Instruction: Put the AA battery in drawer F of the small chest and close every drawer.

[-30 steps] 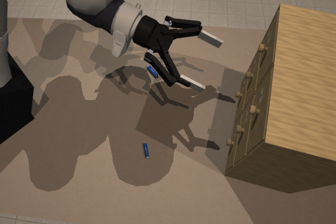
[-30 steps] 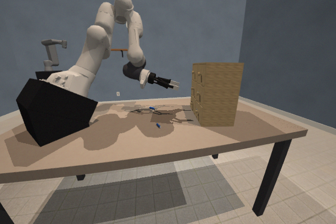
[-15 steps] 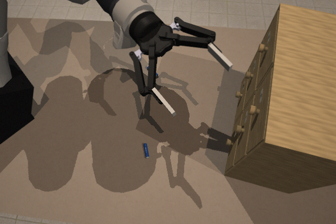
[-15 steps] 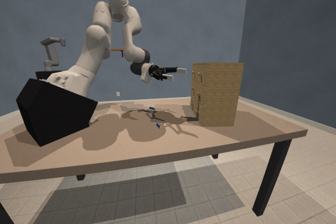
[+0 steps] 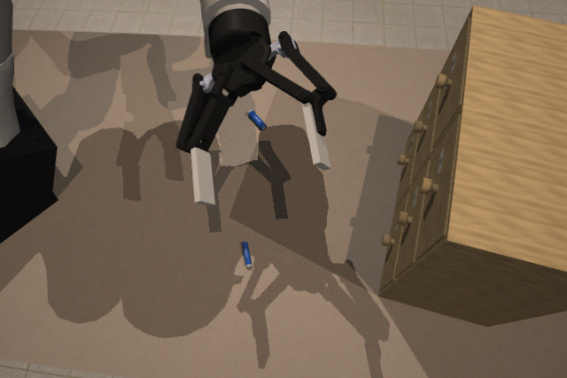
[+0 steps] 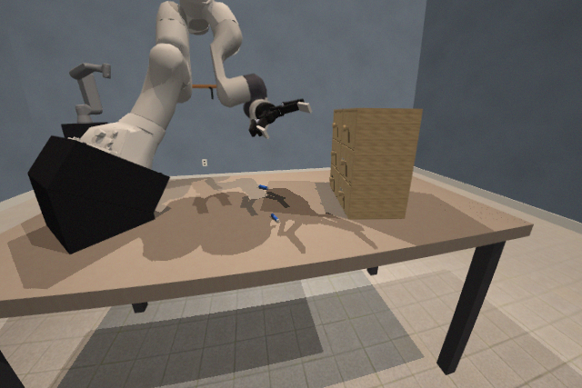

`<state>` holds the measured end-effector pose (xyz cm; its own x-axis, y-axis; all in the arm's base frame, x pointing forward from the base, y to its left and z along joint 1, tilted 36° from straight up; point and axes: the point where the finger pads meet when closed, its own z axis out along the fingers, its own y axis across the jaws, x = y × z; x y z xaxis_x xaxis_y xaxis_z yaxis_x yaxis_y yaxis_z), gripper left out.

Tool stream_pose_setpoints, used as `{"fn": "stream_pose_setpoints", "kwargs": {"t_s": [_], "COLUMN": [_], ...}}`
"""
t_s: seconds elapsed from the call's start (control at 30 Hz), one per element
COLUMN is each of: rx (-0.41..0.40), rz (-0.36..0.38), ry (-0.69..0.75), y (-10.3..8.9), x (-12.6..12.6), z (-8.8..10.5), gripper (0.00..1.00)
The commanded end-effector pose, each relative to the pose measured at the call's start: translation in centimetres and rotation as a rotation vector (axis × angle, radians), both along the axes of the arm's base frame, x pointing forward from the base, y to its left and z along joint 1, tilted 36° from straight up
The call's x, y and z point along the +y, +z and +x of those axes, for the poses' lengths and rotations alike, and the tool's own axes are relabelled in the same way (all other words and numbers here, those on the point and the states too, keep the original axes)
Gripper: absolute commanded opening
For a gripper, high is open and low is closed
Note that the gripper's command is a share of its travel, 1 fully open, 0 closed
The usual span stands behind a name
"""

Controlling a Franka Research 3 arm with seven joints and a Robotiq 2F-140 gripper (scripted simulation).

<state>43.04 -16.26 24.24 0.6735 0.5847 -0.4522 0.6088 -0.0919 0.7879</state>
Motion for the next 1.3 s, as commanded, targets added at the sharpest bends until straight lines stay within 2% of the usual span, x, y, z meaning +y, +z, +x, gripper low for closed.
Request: {"fn": "stream_pose_setpoints", "kwargs": {"t_s": [0.0,0.03,0.07,0.13,0.17,0.23,0.27,0.3,0.33,0.4,0.43,0.47,0.5,0.53,0.57,0.6,0.63,0.67,0.7,0.73,0.77,0.8,0.87,0.9,0.97,1.0,1.03,1.1,1.17,1.27], "rx": [0.069,0.069,0.07,0.07,0.069,0.069,0.064,0.064,0.055,0.055,0.045,0.046,0.027,0.033,0.01,0.016,-0.008,-0.005,-0.027,-0.025,-0.046,-0.047,-0.08,-0.085,-0.085,-0.102,-0.116,-0.135,-0.145,-0.148], "rz": [0.131,0.131,0.237,0.237,0.35,0.35,0.469,0.469,0.584,0.584,0.714,0.722,0.817,0.854,0.93,0.986,1.048,1.107,1.169,1.229,1.292,1.353,1.479,1.54,1.54,1.635,1.694,1.775,1.815,1.826], "ry": [-0.122,-0.122,-0.205,-0.205,-0.284,-0.284,-0.359,-0.359,-0.424,-0.424,-0.49,-0.494,-0.536,-0.553,-0.581,-0.605,-0.623,-0.646,-0.661,-0.682,-0.695,-0.714,-0.737,-0.753,-0.753,-0.77,-0.779,-0.789,-0.793,-0.795], "y": [-1.6,-1.6,-2.5,-2.5,-3.4,-3.4,-4.1,-4.1,-4.6,-4.6,-4.8,-4.8,-4.7,-4.7,-4.2,-4.2,-3.4,-3.4,-2.2,-2.2,-0.8,-0.8,2.0,2.0,2.0,3.3,4.4,5.9,6.8,7.0], "x": [-0.2,-0.2,0.3,0.3,1.3,1.3,2.6,2.6,4.2,4.2,6.2,6.2,8.3,8.3,10.6,10.6,12.8,12.8,14.8,14.8,16.6,16.6,19.2,19.2,19.2,20.0,20.7,21.4,21.8,21.9], "z": [-2.6,-2.6,-4.1,-4.1,-5.4,-5.4,-6.4,-6.4,-7.1,-7.1,-7.5,-7.5,-7.6,-7.6,-7.4,-7.4,-6.9,-6.9,-6.2,-6.2,-5.4,-5.4,-3.9,-3.9,-3.9,-3.2,-2.7,-2.0,-1.6,-1.5], "gripper": [1.0,1.0,1.0,1.0,1.0,1.0,1.0,1.0,1.0,1.0,1.0,1.0,1.0,1.0,1.0,1.0,1.0,1.0,1.0,1.0,1.0,1.0,1.0,1.0,1.0,1.0,1.0,1.0,1.0,1.0]}}
